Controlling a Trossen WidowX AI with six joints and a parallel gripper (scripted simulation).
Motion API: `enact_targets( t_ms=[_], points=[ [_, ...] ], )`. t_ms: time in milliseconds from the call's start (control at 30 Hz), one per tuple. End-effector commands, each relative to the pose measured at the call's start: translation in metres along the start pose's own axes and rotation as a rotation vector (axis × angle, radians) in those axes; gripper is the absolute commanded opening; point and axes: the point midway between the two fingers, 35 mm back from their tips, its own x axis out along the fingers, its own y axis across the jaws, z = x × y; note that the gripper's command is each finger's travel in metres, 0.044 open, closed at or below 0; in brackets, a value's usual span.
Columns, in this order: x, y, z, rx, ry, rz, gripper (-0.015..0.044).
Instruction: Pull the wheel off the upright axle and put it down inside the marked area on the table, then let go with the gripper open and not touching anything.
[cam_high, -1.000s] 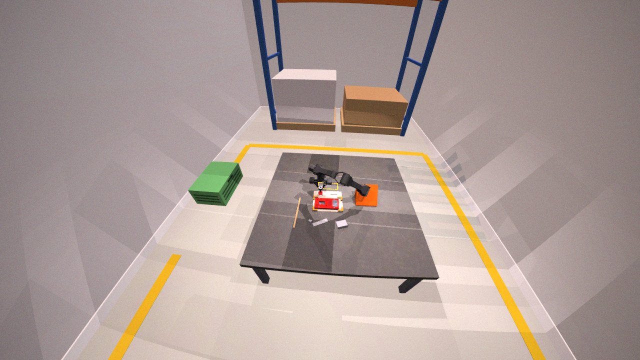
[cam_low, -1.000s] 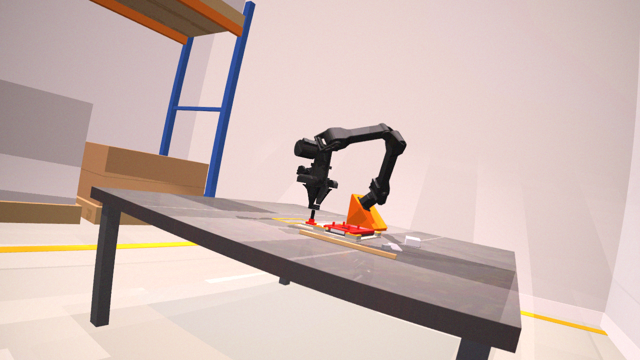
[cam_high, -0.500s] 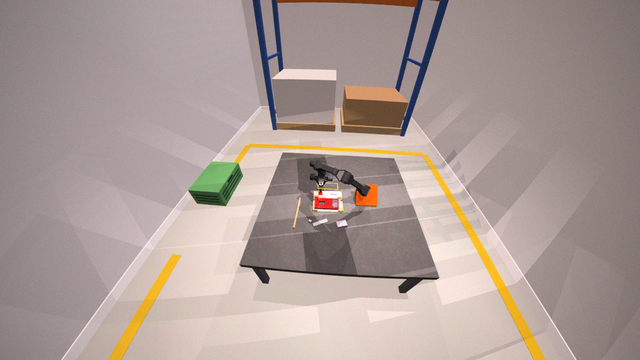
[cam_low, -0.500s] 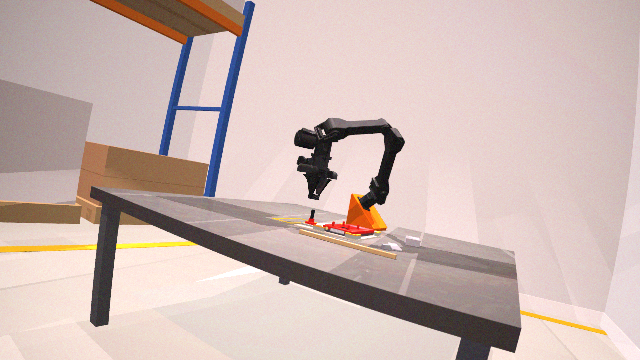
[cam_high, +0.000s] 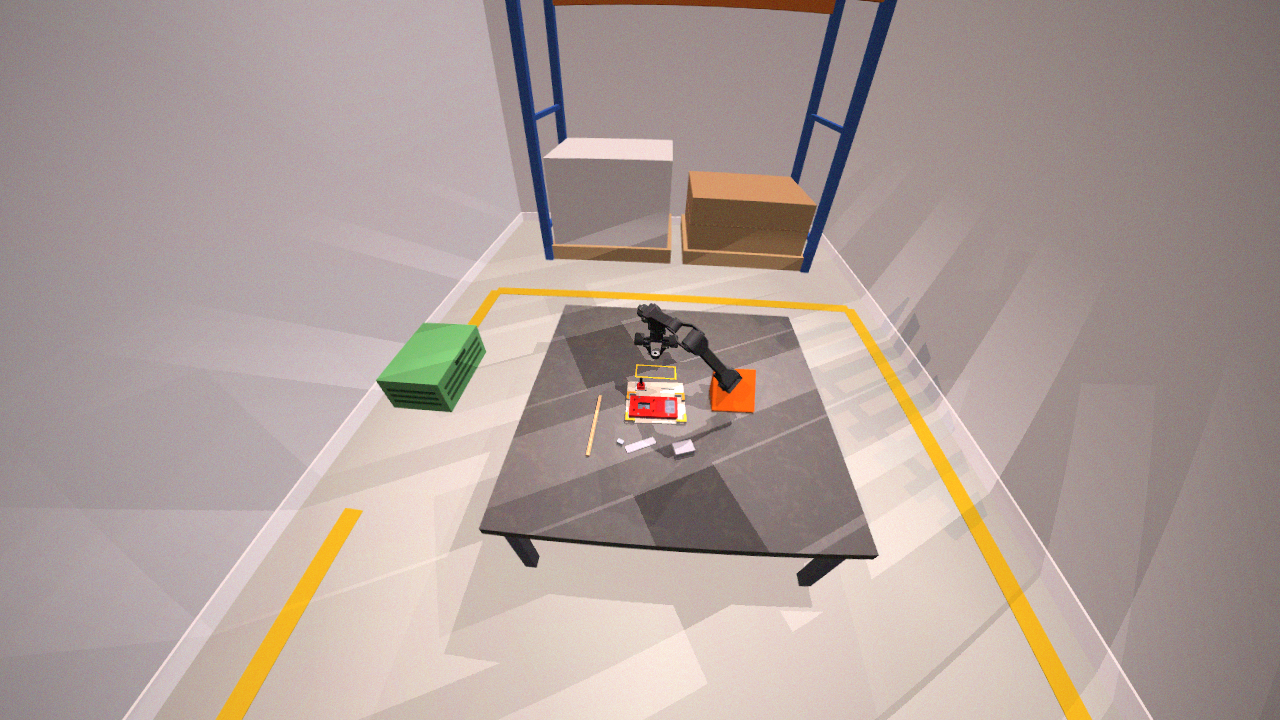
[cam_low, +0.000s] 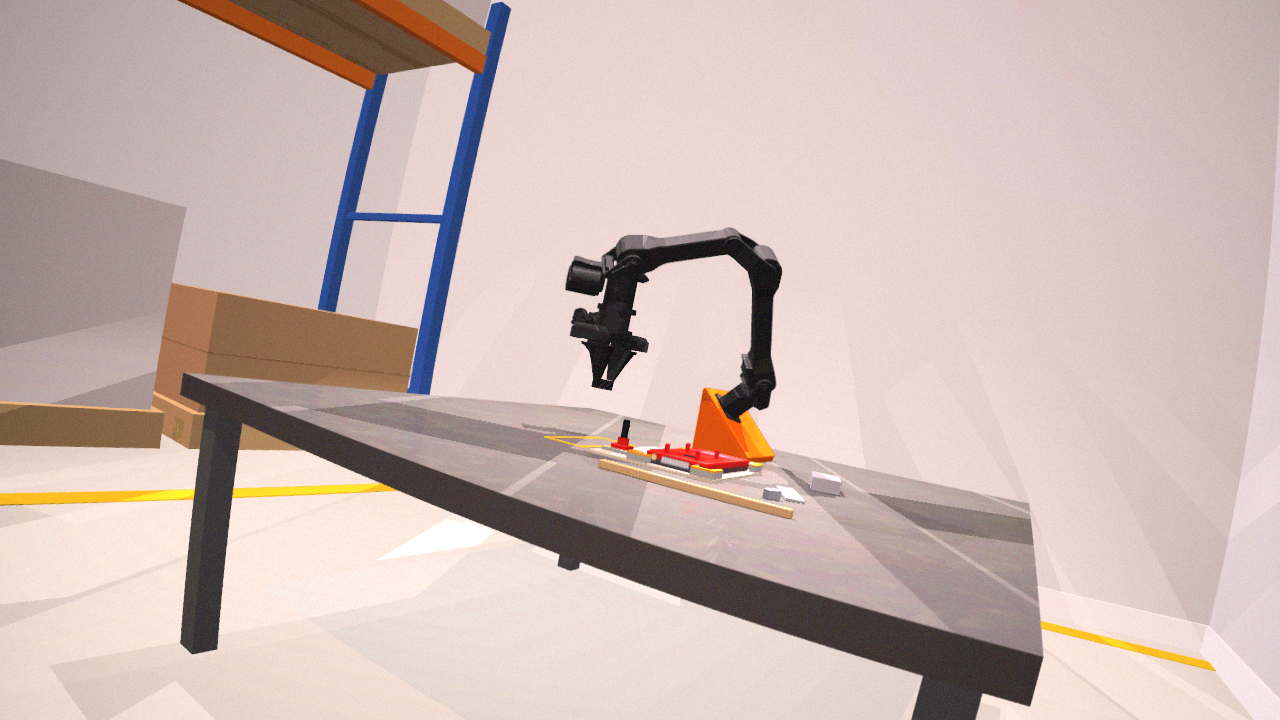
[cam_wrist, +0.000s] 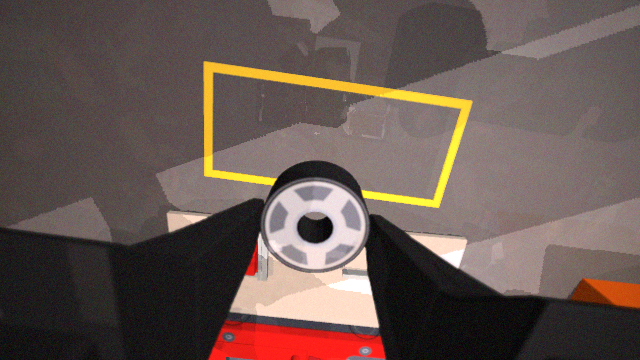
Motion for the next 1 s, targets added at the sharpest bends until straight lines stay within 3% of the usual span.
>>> enact_targets(
  t_ms=[0,433,800,967],
  points=[
    [0.003,-0.007,0.005,-0.006,0.004,-0.011,0.0],
    [0.031,-0.007,0.006,-0.006,0.004,-0.011,0.0],
    [0.104,-0.008,0.004,-0.006,0.008,-0.01,0.0],
    [0.109,-0.008,0.004,-0.007,0.008,-0.011,0.0]
  ],
)
